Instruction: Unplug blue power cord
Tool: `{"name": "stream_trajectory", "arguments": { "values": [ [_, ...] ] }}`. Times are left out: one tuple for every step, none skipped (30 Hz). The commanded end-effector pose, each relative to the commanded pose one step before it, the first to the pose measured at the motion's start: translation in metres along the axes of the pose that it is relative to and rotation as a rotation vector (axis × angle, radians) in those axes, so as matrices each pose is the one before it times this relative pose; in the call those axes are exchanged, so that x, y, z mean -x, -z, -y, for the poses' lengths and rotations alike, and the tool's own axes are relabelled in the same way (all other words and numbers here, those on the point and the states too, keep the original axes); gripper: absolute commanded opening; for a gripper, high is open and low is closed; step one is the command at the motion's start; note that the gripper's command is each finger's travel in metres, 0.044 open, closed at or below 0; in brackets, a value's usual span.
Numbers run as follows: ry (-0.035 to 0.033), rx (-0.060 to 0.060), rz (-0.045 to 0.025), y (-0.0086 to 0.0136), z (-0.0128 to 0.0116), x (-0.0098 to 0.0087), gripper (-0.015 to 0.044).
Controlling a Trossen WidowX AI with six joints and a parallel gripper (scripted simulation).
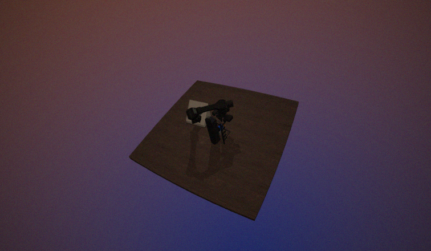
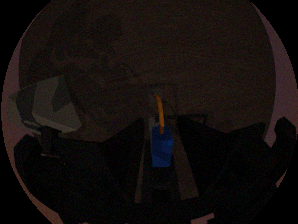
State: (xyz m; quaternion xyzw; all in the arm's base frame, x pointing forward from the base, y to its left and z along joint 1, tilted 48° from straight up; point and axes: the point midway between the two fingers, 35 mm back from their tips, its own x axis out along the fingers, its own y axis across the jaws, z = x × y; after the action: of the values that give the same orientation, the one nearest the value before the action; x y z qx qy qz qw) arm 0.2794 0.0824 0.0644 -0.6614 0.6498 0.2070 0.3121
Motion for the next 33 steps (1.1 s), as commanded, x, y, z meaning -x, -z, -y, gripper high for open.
{"name": "stream_trajectory", "arguments": {
  "values": [
    [0.00547, 0.0010, 0.00269, 0.00368, 0.00155, 0.00205, 0.0160],
    [-0.00002, 0.0000, -0.00002, 0.00146, -0.00006, 0.00003, 0.0160],
    [-0.00002, 0.0000, -0.00003, 0.00159, -0.00007, 0.00003, 0.0160],
    [-0.00002, 0.0000, -0.00003, 0.00162, -0.00008, 0.00002, 0.0160],
    [-0.00002, 0.0000, -0.00004, 0.00162, -0.00009, 0.00002, 0.0160],
    [-0.00002, 0.0000, -0.00004, 0.00162, -0.00010, 0.00002, 0.0160],
    [-0.00002, 0.0000, -0.00004, 0.00162, -0.00011, 0.00001, 0.0160],
    [-0.00002, 0.0000, -0.00005, 0.00162, -0.00012, 0.00001, 0.0160],
    [-0.00002, 0.0000, -0.00005, 0.00162, -0.00013, 0.00001, 0.0160],
    [-0.00002, 0.0000, -0.00006, 0.00161, -0.00013, 0.00000, 0.0160],
    [-0.00002, 0.0000, -0.00006, 0.00161, -0.00014, 0.00000, 0.0160],
    [-0.00002, 0.0000, -0.00007, 0.00161, -0.00015, 0.00000, 0.0160],
    [-0.00002, 0.0000, -0.00007, 0.00161, -0.00016, -0.00001, 0.0160],
    [-0.00002, 0.0000, -0.00008, 0.00161, -0.00017, -0.00001, 0.0160],
    [-0.00002, 0.0000, -0.00008, 0.00160, -0.00017, -0.00001, 0.0160],
    [-0.00002, 0.0000, -0.00009, 0.00160, -0.00018, -0.00002, 0.0160],
    [-0.00002, 0.0000, -0.00009, 0.00160, -0.00019, -0.00002, 0.0160],
    [-0.00002, 0.0000, -0.00010, 0.00160, -0.00020, -0.00003, 0.0160],
    [-0.00002, 0.0000, -0.00010, 0.00159, -0.00021, -0.00003, 0.0160],
    [-0.00002, 0.0000, -0.00011, 0.00159, -0.00021, -0.00003, 0.0160],
    [-0.00002, 0.0000, -0.00011, 0.00159, -0.00022, -0.00004, 0.0160],
    [-0.00002, 0.0000, -0.00011, 0.00159, -0.00023, -0.00004, 0.0160],
    [-0.00002, 0.0000, -0.00012, 0.00159, -0.00024, -0.00004, 0.0160],
    [-0.00002, 0.0000, -0.00012, 0.00158, -0.00025, -0.00005, 0.0160],
    [-0.00002, 0.0000, -0.00010, 0.00127, -0.00020, -0.00004, 0.0160],
    [-0.00001, 0.0000, -0.00006, 0.00077, -0.00013, -0.00003, 0.0160],
    [0.00000, 0.0000, -0.00002, 0.00026, -0.00004, -0.00001, 0.0160],
    [0.00000, 0.0000, 0.00000, 0.00000, 0.00000, 0.00000, 0.0160],
    [0.00000, 0.0000, 0.00000, 0.00000, 0.00001, -0.00024, 0.0160],
    [0.00001, 0.0000, 0.00000, 0.00000, 0.00001, -0.00049, 0.0160],
    [0.00001, 0.0000, 0.00000, 0.00000, 0.00001, -0.00067, 0.0160],
    [0.00002, 0.0000, 0.00000, 0.00000, 0.00002, -0.00086, 0.0160],
    [0.00002, 0.0000, -0.00001, 0.00000, 0.00002, -0.00109, 0.0160]
  ]
}}
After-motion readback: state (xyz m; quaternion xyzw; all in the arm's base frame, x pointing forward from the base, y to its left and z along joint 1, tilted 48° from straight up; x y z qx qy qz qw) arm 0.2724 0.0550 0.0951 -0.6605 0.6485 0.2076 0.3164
